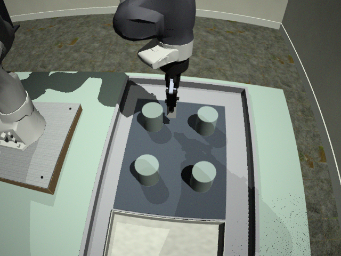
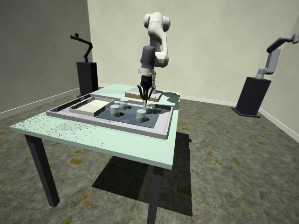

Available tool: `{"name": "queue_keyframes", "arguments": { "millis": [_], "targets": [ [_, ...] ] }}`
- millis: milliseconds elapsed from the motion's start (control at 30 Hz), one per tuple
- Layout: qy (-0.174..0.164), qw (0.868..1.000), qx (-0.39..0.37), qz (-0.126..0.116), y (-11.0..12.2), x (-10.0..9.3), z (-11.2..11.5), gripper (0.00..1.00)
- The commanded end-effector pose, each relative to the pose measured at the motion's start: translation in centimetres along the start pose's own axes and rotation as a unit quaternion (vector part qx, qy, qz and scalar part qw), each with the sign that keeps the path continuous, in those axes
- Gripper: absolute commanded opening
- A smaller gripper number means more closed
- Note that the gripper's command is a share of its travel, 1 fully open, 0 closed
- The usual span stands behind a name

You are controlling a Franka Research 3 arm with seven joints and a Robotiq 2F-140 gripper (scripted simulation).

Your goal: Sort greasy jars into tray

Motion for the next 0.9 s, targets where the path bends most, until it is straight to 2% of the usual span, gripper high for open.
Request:
{"name": "queue_keyframes", "arguments": {
  "millis": [0,867],
  "targets": [
    [-0.002,1.000,0.002,0.001,0.23,-0.09,-0.01,0.00],
    [-0.002,1.000,0.002,0.001,0.22,-0.08,-0.33,0.00]
  ]
}}
Point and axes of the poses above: the point where the finger pads meet when closed, its own x axis out along the fingers, its own y axis across the jaws, z = x × y, the point moved 3 cm from there along -x, back along the fingers, and after that the axes turned 3 degrees about x, right-handed, at the moved point
